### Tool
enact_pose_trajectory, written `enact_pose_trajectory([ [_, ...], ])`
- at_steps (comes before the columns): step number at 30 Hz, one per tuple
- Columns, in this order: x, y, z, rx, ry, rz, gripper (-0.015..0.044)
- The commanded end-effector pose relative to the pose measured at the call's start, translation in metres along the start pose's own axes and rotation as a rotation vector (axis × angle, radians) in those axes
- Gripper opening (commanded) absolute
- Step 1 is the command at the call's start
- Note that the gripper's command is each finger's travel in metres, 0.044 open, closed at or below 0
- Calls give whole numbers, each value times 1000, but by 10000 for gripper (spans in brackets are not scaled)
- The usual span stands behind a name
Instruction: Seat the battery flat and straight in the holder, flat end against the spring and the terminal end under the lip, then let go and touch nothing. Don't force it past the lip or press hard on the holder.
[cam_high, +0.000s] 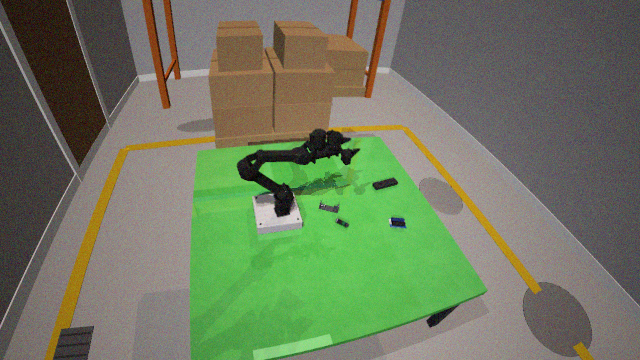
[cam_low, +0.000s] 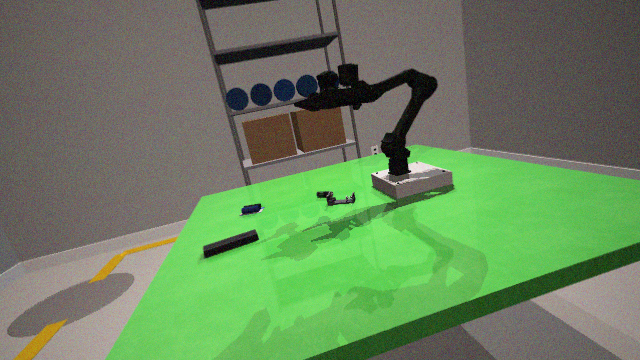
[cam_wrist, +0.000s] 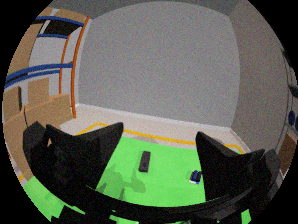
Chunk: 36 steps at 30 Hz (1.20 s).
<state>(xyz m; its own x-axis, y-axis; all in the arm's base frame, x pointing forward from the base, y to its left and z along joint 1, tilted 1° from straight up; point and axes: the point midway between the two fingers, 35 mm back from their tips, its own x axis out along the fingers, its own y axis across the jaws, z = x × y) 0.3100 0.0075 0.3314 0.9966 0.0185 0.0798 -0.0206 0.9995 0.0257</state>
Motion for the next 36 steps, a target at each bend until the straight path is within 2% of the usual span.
enact_pose_trajectory([
  [1, 1, -1, -2, -16, 9, -3, 374],
  [6, 24, -26, -52, -429, 270, -22, 242],
  [7, 27, -33, -64, -521, 332, -11, 235],
  [12, 32, -63, -120, -921, 622, 125, 235],
  [20, 24, -90, -168, -1226, 850, 369, 235],
  [27, 8, -113, -207, -1414, 999, 651, 235],
  [36, -26, -135, -252, -1601, 1042, 1202, 235],
])
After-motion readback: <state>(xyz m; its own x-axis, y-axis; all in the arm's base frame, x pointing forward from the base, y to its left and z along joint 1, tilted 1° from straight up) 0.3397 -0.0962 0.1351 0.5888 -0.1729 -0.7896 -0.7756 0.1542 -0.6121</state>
